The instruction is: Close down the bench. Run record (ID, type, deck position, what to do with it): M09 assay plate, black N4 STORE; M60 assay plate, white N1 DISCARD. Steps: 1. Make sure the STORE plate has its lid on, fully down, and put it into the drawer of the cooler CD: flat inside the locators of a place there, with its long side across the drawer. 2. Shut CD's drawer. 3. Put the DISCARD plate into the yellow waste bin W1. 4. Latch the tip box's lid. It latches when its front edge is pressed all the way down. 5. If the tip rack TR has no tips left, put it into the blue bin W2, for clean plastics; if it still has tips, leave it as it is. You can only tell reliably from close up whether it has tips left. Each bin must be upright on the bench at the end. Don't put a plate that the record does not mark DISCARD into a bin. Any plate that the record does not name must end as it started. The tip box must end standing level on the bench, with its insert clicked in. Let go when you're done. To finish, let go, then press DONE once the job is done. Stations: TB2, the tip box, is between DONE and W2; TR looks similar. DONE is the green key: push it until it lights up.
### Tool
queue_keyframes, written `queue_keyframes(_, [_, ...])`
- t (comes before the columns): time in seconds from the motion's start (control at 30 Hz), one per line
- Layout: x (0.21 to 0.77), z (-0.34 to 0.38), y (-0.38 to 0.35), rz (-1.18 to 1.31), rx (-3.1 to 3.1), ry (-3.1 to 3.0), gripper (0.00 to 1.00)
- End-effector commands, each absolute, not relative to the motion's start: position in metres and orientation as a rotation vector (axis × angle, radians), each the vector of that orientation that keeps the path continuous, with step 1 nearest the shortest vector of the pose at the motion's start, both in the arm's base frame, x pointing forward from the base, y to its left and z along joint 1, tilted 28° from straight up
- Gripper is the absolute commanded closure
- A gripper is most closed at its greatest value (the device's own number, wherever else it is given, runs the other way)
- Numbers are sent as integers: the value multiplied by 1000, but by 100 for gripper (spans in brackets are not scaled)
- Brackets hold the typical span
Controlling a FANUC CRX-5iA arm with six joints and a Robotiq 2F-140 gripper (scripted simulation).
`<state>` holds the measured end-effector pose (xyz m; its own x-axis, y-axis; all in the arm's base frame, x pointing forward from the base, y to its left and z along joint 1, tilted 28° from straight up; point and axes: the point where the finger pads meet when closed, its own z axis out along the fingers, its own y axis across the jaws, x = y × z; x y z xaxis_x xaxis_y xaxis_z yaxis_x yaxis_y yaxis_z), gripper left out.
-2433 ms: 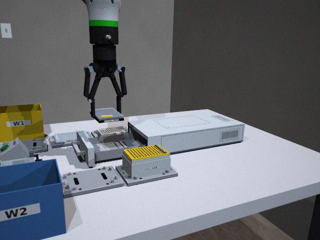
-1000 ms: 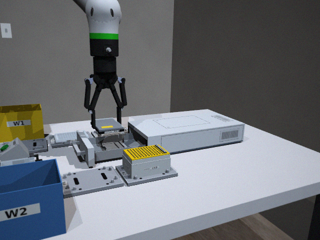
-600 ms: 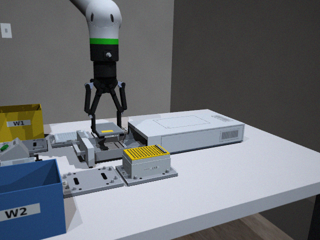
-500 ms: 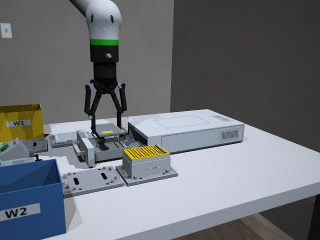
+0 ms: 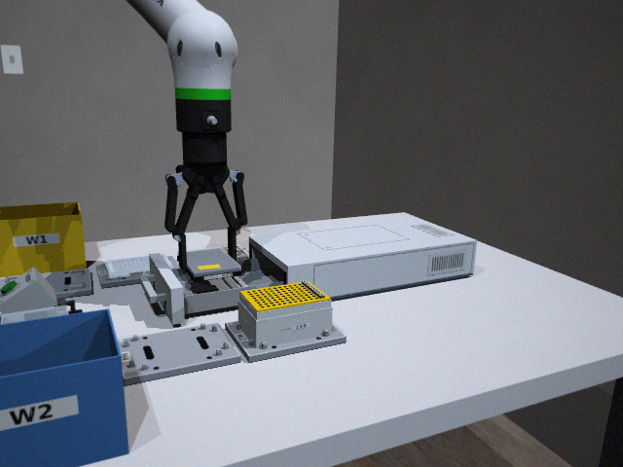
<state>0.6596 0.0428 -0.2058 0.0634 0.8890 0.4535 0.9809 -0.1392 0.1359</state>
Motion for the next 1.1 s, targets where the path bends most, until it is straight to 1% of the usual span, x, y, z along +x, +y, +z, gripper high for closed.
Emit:
queue_keyframes(0.0, [661, -207, 43, -653, -2129, -1911, 90])
queue_keyframes(1.07, [667, -236, 57, -653, -2129, -1911, 90])
